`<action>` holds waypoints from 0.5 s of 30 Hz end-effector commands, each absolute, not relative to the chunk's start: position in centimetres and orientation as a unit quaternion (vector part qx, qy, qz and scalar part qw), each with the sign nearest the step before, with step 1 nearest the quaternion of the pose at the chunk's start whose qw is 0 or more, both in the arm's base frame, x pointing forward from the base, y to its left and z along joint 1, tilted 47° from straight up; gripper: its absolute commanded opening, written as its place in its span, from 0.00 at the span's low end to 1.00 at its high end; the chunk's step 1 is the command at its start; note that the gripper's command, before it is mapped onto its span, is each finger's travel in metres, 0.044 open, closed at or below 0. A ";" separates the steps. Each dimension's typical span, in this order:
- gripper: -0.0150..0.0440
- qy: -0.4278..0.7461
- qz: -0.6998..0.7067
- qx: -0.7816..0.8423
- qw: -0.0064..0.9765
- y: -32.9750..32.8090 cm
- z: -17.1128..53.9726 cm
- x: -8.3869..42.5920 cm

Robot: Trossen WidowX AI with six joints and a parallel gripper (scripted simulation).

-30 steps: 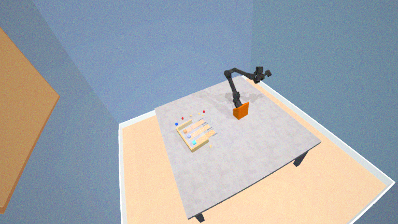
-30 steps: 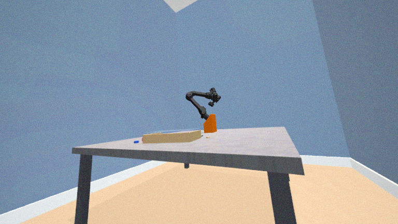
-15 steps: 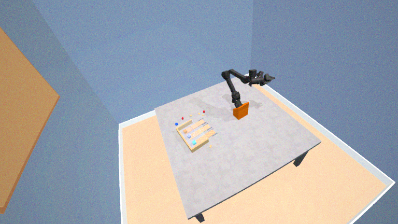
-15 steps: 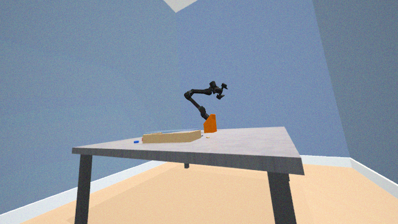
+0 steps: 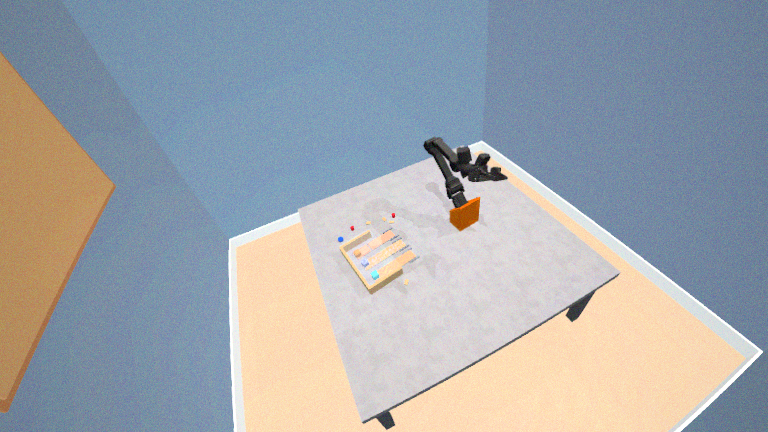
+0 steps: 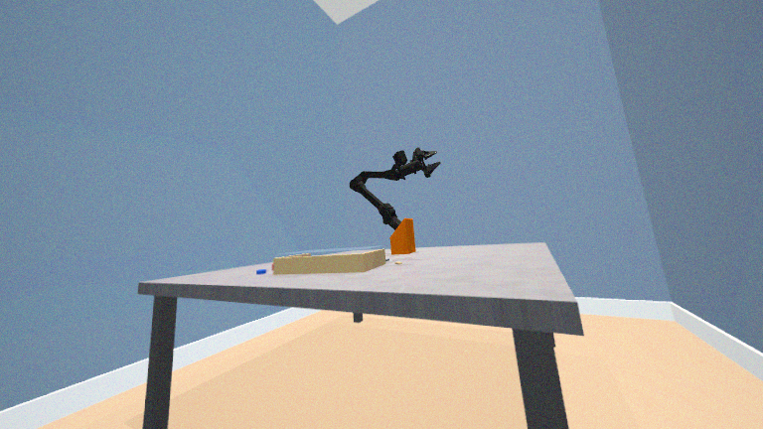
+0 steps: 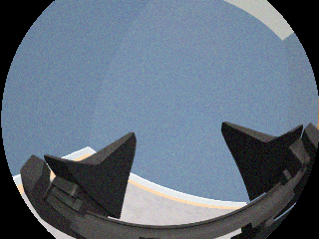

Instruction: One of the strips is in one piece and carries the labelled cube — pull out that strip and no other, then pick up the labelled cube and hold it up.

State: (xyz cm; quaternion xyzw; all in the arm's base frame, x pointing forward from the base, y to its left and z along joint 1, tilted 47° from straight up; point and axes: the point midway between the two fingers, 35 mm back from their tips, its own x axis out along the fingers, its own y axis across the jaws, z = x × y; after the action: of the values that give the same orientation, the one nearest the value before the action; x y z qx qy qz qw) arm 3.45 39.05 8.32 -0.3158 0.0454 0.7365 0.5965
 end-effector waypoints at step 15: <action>0.93 0.173 0.242 -0.369 0.881 22.6 7.8 28.1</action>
State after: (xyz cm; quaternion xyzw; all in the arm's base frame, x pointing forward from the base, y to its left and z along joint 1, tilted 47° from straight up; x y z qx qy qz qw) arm 25.91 26.25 7.84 -0.3669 0.1537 0.3199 0.8599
